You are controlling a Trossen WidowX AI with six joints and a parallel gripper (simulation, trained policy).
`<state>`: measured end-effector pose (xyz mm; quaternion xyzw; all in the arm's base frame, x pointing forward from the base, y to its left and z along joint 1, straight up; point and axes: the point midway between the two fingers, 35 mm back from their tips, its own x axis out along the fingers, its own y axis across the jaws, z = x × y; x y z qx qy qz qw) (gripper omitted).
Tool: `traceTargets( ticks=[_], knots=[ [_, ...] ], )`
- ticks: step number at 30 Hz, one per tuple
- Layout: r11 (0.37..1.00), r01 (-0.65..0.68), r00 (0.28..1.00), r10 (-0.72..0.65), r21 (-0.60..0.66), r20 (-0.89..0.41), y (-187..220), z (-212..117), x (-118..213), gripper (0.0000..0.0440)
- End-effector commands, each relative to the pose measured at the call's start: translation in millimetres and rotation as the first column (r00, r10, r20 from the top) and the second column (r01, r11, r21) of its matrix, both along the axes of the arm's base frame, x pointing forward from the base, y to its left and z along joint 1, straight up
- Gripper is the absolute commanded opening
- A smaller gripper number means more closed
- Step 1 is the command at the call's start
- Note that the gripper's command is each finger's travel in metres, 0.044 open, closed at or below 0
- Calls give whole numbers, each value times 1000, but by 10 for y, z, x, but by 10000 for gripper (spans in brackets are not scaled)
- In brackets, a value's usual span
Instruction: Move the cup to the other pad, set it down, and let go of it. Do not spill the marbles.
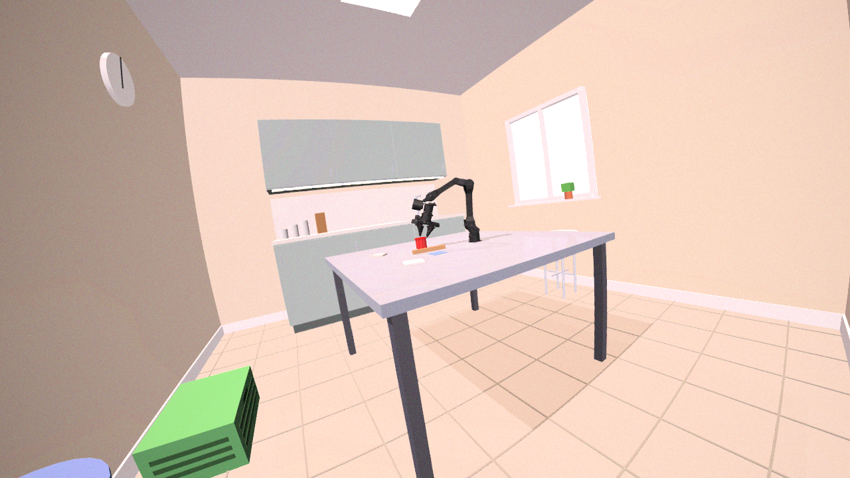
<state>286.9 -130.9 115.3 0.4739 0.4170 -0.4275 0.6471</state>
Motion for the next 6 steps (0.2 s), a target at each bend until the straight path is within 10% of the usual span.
traceTargets(
  ticks=[1, 6],
  knots=[
    [1000, -2, 999, 2, -7, 34, -18, 134, -2, 286],
    [1000, 8, 997, -7, -22, 74, -70, 326, -15, 355]
  ],
)
